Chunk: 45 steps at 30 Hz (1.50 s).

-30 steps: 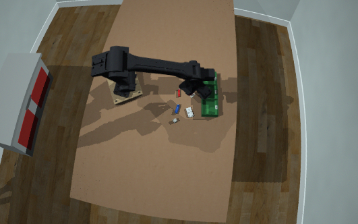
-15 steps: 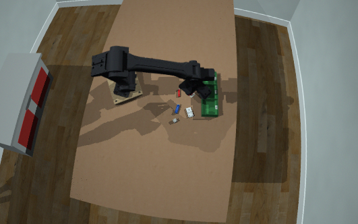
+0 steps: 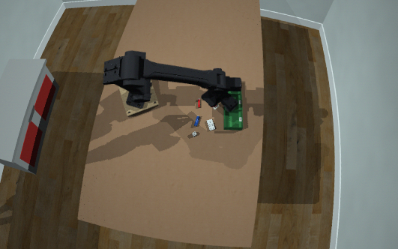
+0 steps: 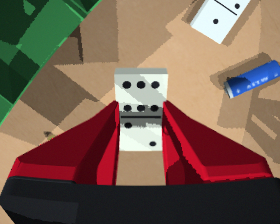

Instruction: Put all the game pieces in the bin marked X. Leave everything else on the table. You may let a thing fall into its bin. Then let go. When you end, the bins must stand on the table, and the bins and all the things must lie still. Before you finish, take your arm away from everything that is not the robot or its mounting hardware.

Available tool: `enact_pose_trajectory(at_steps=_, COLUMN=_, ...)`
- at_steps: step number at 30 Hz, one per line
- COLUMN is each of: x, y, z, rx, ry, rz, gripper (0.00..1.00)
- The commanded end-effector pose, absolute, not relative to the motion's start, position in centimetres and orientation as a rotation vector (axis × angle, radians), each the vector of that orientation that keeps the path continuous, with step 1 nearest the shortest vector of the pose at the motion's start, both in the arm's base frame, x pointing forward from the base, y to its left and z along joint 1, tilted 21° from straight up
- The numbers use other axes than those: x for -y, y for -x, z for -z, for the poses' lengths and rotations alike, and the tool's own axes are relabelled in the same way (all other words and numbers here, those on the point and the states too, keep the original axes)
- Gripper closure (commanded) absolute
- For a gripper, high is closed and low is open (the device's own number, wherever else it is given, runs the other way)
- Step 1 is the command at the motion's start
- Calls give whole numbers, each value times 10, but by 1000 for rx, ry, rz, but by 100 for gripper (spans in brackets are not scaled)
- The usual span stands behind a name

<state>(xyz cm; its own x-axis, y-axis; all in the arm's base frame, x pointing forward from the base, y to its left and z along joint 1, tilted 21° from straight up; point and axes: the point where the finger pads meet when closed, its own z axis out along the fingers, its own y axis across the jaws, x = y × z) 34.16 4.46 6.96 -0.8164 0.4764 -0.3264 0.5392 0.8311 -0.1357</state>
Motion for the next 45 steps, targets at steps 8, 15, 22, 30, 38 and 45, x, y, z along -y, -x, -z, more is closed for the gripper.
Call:
enact_pose_trajectory(at_steps=8, x=-30, y=-409, z=-101, rx=-2570, ry=-1109, rz=242, gripper=80)
enact_pose_trajectory(at_steps=15, x=-16, y=-447, z=-113, rx=-2450, ry=-1338, rz=201, gripper=80)
enact_pose_trajectory(at_steps=22, x=-24, y=-431, z=-106, rx=-2321, ry=-1541, rz=163, gripper=80)
enact_pose_trajectory(at_steps=30, x=-27, y=-453, z=-115, rx=-2150, ry=-1731, rz=93, gripper=80)
enact_pose_trajectory(at_steps=38, x=-21, y=-447, z=-113, rx=-2152, ry=-1733, rz=96, gripper=80)
enact_pose_trajectory(at_steps=45, x=-20, y=-447, z=-114, rx=-2152, ry=-1733, rz=96, gripper=80)
